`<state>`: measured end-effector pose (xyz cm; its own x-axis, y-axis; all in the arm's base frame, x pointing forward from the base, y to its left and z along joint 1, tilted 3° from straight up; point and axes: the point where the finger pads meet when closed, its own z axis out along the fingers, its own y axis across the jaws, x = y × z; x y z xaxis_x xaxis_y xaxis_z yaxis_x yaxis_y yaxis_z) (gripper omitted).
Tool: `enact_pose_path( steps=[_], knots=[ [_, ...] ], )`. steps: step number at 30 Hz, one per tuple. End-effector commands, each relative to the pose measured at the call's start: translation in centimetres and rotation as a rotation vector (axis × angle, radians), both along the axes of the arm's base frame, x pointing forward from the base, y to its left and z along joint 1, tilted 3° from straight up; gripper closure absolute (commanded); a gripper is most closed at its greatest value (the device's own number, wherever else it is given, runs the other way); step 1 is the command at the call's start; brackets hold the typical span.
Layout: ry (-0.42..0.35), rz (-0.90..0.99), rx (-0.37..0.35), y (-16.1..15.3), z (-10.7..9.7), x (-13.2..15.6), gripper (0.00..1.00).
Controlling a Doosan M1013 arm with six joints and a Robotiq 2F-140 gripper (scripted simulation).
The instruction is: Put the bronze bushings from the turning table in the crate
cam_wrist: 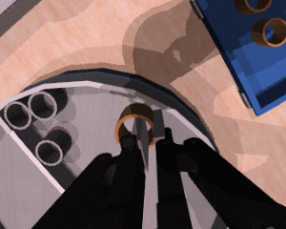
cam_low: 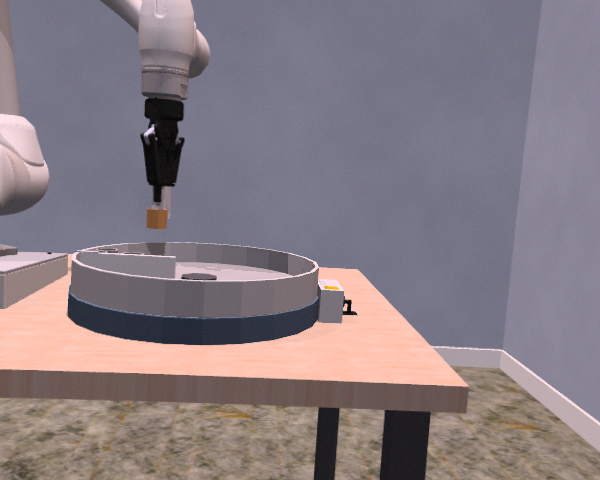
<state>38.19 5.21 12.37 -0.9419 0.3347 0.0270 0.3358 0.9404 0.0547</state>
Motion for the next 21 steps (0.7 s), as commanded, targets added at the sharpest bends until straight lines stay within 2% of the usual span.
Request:
enact_pose_path(
  steps=[1, 7, 9, 15, 21],
  knots=[
    [0.001, -0.002, -0.004, 4.0, 0.2, 1.2, 1.00],
    [0.001, -0.002, -0.004, 10.1, 0.5, 2.9, 1.00],
    [0.001, -0.002, -0.004, 10.1, 0.5, 2.9, 1.00],
    [0.001, -0.002, -0.004, 16.1, 0.8, 4.6, 1.00],
    [0.001, -0.002, -0.004, 19.6, 1.0, 5.5, 1.00]
  ],
)
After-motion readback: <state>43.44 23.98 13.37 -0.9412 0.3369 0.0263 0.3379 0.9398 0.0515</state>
